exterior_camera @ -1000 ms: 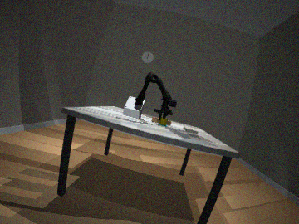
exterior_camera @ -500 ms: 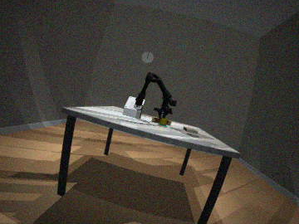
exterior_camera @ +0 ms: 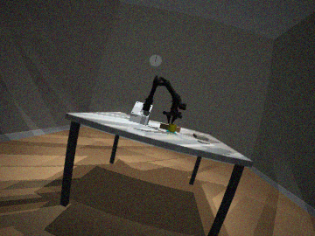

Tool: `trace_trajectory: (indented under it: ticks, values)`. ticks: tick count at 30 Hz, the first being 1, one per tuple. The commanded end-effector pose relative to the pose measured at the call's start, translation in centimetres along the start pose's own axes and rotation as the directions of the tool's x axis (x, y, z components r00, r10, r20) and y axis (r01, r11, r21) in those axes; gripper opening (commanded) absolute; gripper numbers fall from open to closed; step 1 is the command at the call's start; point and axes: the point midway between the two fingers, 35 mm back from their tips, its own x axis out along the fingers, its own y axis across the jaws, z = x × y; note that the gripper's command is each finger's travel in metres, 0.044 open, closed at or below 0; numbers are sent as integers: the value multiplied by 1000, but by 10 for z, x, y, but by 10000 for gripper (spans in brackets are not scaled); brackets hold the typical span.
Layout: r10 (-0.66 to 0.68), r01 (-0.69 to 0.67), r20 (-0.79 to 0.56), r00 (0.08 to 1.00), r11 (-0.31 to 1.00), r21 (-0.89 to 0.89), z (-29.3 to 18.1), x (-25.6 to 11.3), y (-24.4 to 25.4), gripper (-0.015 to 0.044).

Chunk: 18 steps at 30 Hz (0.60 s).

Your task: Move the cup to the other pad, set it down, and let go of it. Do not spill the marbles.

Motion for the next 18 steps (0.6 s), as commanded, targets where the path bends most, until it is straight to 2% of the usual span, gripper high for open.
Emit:
trace_trajectory:
  ticks: [1, 16, 18]
  values:
    - [14, -14, 11, 1000, 1000, 15, 3, -8, 1, 147]
    - [11, -11, 11, 1000, 1000, 11, -5, -22, -1, 147]
    - [2, -2, 4, 1000, 1000, 1, -6, -17, -1, 199]
